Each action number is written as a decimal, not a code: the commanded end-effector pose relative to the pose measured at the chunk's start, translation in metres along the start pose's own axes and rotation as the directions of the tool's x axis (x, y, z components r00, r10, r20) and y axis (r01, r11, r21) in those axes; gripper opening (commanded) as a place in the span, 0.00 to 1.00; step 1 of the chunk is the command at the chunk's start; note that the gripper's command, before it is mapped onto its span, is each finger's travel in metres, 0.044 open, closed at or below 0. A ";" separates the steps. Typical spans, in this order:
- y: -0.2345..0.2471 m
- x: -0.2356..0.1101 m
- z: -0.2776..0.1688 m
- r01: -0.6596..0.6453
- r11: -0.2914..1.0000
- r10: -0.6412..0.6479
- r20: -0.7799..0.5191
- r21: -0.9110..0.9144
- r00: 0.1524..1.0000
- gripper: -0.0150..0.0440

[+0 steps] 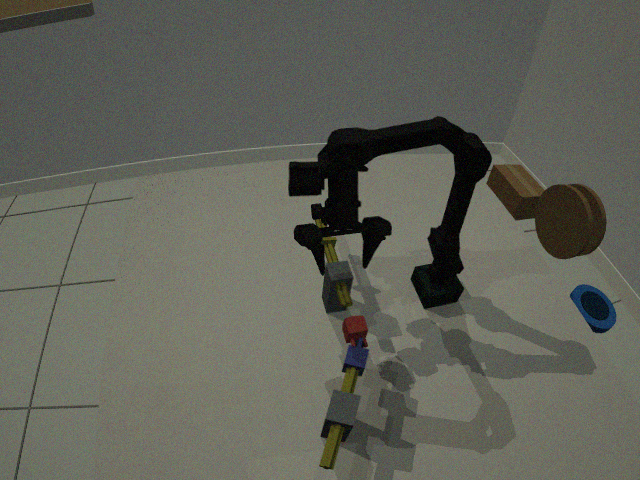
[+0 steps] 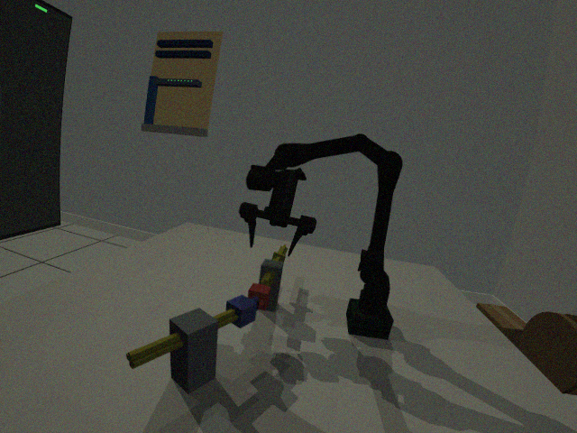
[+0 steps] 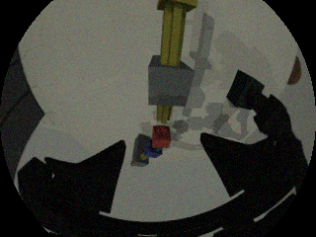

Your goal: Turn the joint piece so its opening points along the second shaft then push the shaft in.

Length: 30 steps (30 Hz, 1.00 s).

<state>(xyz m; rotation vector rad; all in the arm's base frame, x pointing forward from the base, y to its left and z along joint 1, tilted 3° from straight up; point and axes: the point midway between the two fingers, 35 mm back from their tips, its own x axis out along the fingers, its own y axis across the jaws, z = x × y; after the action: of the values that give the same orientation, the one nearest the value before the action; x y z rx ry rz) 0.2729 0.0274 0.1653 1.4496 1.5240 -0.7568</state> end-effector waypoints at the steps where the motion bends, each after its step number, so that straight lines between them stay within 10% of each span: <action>1: 0.003 -0.006 0.014 -0.003 0.995 0.007 0.041 -0.097 0.999 1.00; 30: -0.003 -0.070 0.133 0.316 0.514 -0.016 0.360 -0.797 0.933 1.00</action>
<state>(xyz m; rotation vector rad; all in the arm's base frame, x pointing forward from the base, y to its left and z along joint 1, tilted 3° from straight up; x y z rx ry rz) 0.2915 -0.1094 0.1688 0.4847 1.4535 -0.2445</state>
